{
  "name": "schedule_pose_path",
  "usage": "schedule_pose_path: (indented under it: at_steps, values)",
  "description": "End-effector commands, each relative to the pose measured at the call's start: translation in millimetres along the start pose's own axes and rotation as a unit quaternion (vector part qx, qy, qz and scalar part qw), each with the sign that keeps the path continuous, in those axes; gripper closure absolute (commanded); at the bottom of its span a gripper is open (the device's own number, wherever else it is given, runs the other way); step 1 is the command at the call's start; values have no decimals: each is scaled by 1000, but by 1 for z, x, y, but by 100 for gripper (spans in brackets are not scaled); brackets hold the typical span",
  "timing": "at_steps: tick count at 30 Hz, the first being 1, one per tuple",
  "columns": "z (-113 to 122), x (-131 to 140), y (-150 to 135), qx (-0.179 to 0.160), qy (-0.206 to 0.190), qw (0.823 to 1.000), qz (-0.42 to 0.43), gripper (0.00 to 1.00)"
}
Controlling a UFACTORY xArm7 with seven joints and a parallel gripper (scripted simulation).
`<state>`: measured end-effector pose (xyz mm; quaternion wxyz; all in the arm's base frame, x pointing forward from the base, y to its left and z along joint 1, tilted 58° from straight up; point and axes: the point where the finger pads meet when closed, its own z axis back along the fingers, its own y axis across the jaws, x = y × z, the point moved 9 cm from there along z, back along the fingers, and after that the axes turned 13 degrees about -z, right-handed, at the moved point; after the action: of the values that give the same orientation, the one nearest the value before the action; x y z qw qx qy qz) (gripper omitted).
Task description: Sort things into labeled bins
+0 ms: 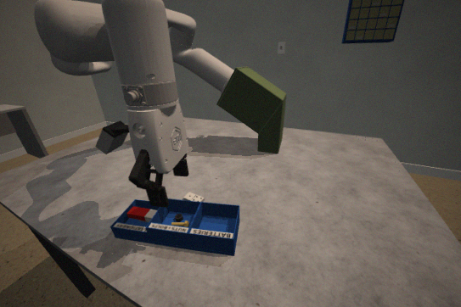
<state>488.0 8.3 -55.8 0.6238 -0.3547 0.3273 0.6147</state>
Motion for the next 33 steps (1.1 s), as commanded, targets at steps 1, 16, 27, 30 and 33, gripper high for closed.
schedule_pose_path:
  at_steps: [1, 16, 27, 30, 33]
  values:
    - [14, 0, 0, -1, 0, 1000, 0, 0]
    - [66, 0, 0, -1, 0, 1000, 0, 0]
    - [109, 0, 0, -1, -1, 1000, 0, 0]
    - [109, 0, 0, -1, -1, 1000, 0, 0]
    - [109, 0, 0, -1, -1, 1000, 0, 0]
